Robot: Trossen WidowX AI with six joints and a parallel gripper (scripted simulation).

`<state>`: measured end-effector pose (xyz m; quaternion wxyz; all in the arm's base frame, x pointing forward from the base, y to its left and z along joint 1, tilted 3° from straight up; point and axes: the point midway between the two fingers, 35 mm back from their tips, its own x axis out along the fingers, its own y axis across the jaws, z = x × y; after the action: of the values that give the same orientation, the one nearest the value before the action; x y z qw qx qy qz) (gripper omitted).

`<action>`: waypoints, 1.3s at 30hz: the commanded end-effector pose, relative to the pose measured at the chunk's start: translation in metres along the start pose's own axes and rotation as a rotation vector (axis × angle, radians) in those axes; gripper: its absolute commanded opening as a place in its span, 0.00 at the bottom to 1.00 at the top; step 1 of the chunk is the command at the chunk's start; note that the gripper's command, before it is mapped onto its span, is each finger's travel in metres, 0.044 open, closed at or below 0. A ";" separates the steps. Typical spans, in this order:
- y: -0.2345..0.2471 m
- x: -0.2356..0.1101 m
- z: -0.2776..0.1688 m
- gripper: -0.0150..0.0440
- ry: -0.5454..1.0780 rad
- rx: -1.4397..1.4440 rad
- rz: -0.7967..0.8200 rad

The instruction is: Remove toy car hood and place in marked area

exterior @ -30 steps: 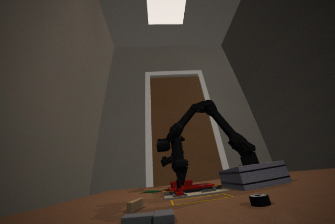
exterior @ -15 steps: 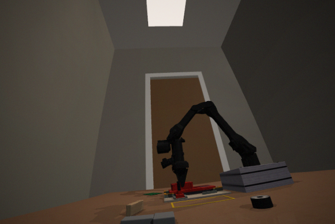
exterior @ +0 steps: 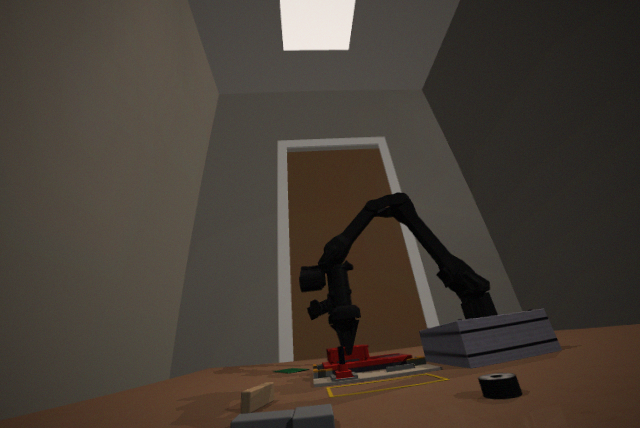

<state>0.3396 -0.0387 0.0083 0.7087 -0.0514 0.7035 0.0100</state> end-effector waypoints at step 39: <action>0.000 -0.053 0.001 0.25 -0.005 0.001 -0.001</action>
<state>0.3375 -0.0362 0.0440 0.7037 -0.0515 0.7086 0.0115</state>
